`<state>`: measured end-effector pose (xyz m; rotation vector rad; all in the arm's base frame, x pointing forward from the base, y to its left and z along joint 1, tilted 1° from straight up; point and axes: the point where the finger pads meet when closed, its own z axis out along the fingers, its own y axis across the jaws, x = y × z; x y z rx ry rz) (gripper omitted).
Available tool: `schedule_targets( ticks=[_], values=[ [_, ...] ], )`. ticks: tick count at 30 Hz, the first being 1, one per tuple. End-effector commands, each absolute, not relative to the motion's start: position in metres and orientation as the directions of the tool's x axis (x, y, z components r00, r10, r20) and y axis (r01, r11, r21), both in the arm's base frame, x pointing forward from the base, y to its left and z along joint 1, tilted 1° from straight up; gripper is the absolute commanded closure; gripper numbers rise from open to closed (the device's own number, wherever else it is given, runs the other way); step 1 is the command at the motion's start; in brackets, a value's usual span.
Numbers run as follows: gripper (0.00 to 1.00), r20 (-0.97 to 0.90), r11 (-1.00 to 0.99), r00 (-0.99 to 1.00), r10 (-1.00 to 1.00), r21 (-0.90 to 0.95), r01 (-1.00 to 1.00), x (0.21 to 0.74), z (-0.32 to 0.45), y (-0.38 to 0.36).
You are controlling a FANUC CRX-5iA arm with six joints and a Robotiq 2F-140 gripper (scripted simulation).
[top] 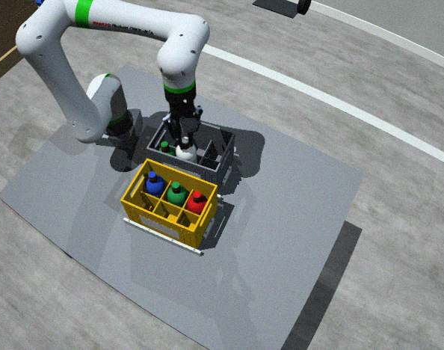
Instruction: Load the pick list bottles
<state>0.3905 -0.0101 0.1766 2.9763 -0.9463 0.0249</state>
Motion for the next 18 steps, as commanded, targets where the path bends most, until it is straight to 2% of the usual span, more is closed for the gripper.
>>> schedule_targets(
  ticks=[1, 18],
  values=[
    [0.90, 0.022, -0.816, 0.816, -0.577, 0.012, -0.578, 0.391, 0.174, -0.010],
    [0.90, 0.022, -0.816, 0.816, -0.577, 0.012, -0.577, 0.391, 0.159, -0.011]
  ],
)
